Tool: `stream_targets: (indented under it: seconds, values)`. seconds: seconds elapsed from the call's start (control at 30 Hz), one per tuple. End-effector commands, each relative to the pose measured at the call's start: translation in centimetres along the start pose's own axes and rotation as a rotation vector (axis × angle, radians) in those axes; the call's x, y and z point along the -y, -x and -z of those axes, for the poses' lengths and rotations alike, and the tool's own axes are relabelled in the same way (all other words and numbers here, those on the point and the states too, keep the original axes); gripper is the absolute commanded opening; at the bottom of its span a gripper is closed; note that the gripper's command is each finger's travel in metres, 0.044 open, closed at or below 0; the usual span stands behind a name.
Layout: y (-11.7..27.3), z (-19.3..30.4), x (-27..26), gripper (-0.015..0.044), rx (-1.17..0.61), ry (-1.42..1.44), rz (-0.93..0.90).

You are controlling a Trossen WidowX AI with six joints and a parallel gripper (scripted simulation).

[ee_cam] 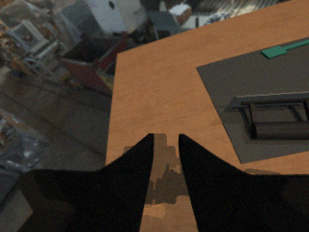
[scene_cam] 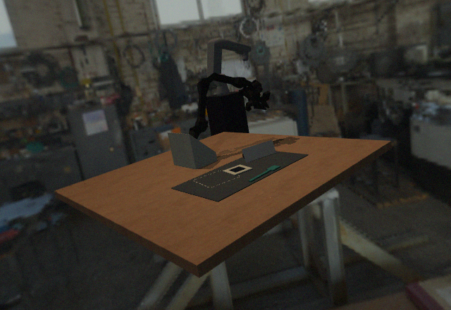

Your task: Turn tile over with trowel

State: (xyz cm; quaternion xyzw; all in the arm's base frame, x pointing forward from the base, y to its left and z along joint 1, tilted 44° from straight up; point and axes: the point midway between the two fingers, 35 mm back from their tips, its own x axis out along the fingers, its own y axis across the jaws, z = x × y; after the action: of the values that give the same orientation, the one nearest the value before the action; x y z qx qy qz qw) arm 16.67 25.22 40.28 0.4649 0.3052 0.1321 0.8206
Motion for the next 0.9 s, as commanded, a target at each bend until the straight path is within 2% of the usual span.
stream_targets:
  seconds: [0.0, 0.87]
  values:
    - [-1.9, 0.9, 1.3, 0.0100, -0.045, -0.048, 0.063]
    - [-9.4, 2.7, 8.3, 0.0100, -0.269, -0.484, 0.405]
